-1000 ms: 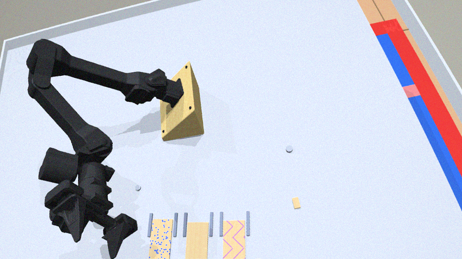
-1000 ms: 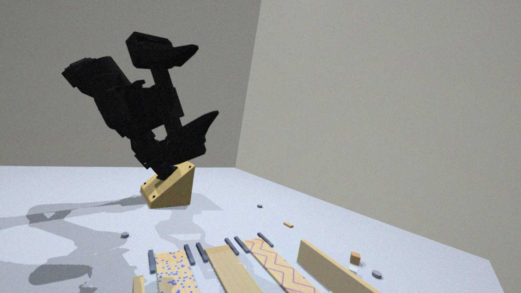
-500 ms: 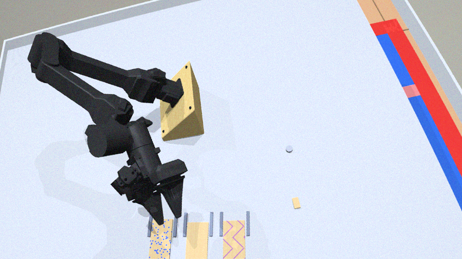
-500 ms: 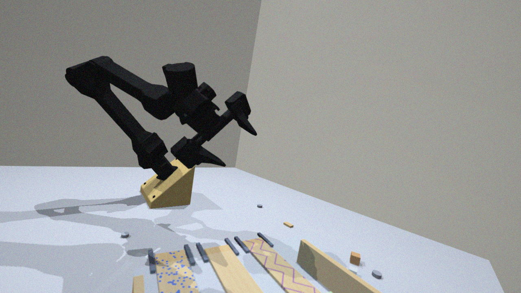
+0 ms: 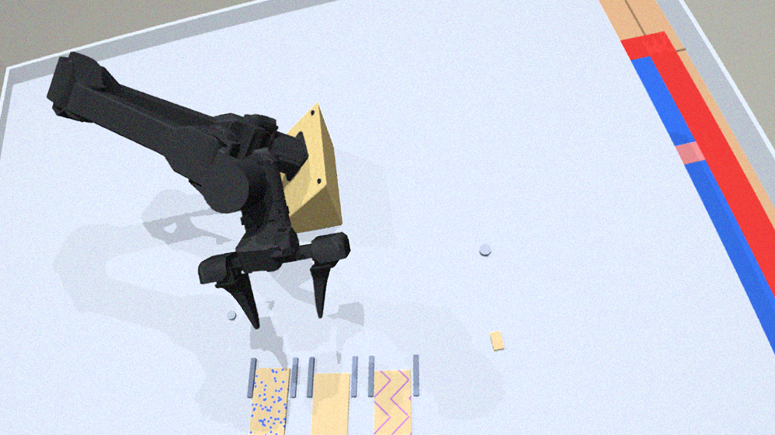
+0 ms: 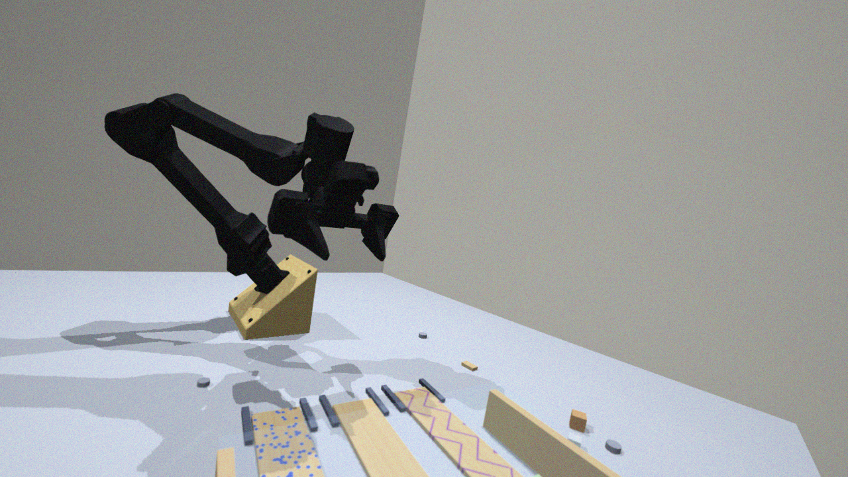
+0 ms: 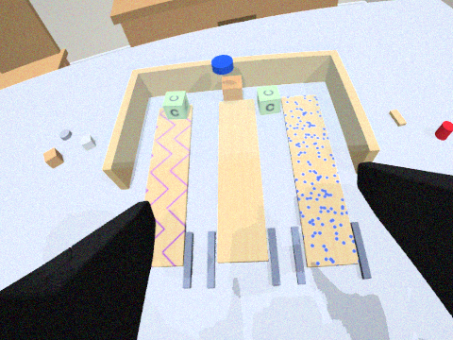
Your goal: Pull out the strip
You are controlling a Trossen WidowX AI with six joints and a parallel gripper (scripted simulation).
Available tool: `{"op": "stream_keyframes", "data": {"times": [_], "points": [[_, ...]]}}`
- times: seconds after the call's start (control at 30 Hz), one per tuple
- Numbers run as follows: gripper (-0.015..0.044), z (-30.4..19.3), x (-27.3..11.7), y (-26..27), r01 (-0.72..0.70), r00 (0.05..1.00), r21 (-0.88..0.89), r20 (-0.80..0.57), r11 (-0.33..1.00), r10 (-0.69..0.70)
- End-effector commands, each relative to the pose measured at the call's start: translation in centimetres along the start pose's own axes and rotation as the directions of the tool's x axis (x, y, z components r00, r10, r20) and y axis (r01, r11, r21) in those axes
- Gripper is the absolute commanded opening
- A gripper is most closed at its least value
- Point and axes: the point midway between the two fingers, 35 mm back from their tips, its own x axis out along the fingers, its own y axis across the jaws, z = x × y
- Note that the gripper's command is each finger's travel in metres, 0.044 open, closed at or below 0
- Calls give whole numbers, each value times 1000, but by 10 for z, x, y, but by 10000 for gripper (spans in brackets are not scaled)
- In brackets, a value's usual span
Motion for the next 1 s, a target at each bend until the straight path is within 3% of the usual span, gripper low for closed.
{"op": "stream_keyframes", "data": {"times": [0.0, 0.33, 0.6, 0.83, 0.97], "points": [[400, -1, -1, 0, 9, 1000, -24, -2, 1000, -9], [400, -1, -1, 0, 9, 1000, -24, -2, 1000, -9], [190, 12, 35, 31, -39, 978, -3, -204, 999, 38], [6, 7, 75, 63, -39, 896, 39, -440, 998, 52], [0, -5, 95, 79, -9, 819, 61, -573, 998, 42]]}}
